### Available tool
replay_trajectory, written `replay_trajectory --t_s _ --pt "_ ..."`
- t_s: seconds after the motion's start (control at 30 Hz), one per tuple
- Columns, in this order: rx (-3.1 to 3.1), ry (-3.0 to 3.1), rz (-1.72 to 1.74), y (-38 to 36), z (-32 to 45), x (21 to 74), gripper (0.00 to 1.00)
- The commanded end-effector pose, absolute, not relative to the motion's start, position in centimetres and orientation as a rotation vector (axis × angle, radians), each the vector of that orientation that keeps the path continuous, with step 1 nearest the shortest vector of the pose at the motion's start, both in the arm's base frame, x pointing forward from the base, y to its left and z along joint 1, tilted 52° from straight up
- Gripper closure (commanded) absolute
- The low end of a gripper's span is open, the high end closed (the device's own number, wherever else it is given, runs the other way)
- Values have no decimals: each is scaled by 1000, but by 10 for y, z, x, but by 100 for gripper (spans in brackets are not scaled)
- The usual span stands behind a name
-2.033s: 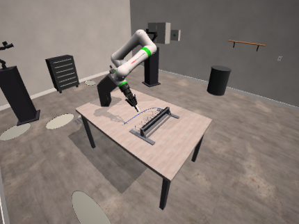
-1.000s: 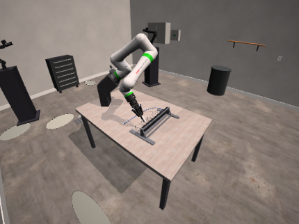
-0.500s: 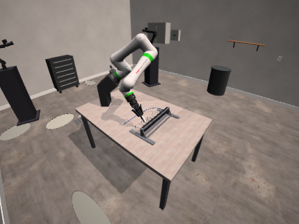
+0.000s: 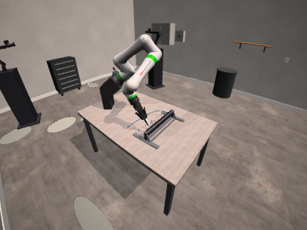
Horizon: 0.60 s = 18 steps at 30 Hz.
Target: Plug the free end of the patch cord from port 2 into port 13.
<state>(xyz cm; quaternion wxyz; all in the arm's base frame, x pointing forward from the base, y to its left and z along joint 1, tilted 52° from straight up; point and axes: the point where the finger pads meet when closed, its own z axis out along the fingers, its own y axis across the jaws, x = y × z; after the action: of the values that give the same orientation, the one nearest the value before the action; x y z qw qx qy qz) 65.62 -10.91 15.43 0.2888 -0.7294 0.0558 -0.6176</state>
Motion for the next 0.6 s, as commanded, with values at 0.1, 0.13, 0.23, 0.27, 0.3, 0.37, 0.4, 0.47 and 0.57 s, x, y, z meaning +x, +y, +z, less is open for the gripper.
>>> replay_trajectory --t_s 0.1,0.13,0.23,0.27,0.3,0.37,0.4,0.47,0.57 --pt "-1947 149 -1649 -109 154 656 100" --pt "-1947 149 -1649 -109 154 656 100" --pt "-1947 149 -1649 -110 154 655 100" --pt "-1947 149 -1649 -110 155 653 100" --pt "-1947 149 -1649 -111 155 651 100" --pt "-1947 149 -1649 -114 155 644 100" --pt "-1947 149 -1649 -116 156 638 100" --pt "-1947 149 -1649 -121 157 626 100" --pt "-1947 149 -1649 -129 158 603 100"
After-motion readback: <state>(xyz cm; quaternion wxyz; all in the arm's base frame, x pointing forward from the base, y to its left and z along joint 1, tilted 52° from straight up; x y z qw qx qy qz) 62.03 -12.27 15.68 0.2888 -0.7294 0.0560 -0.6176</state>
